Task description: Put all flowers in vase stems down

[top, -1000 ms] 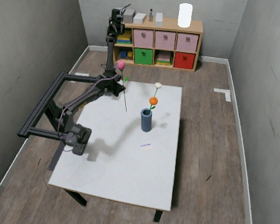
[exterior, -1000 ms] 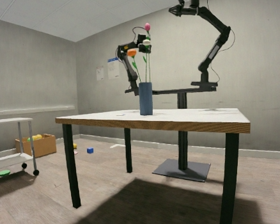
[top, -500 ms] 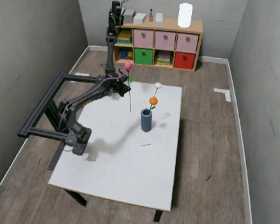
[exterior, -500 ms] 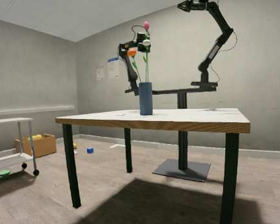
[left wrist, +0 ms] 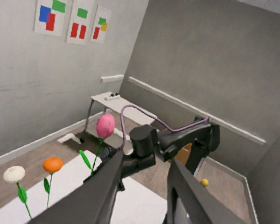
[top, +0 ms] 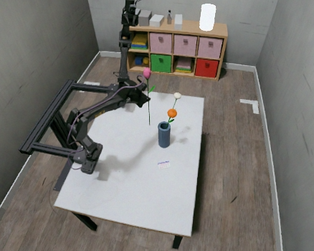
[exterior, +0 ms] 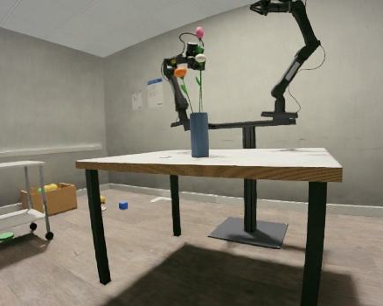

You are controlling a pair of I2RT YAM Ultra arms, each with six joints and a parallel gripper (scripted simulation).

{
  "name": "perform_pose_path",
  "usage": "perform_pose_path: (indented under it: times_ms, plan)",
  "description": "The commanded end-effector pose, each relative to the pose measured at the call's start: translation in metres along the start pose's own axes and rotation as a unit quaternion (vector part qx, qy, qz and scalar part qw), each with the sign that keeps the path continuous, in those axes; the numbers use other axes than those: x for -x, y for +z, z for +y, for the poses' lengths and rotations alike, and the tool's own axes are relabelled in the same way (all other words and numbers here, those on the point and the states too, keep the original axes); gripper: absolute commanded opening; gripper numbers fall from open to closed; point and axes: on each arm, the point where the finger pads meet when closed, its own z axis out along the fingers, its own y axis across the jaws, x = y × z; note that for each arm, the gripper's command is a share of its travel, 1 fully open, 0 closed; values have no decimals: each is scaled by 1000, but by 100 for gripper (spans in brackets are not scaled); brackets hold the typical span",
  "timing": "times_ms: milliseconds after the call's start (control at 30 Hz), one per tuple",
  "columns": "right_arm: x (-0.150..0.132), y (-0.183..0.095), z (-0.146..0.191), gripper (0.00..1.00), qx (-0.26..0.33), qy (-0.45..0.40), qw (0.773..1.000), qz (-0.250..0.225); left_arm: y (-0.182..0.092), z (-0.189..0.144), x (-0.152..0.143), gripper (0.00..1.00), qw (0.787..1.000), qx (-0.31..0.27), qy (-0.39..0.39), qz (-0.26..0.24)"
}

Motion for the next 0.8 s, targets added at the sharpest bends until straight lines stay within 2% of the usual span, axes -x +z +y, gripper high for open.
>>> perform_pose_path:
  times_ms: [0,367,467,767]
  plan:
    - [29,4,-8,0,-1,8,1000,-30,-1,-4,-3,30,1000,-11,-6,14]
    - [44,-2,-9,0,1,13,999,-45,-3,-5,-3,30,1000,-12,-5,16]
    - [36,14,-17,0,-10,13,999,-29,-3,-5,-3,30,1000,-12,-5,16]
    - [49,34,-32,0,-22,20,999,-30,-3,-5,-3,30,1000,-12,-5,16]
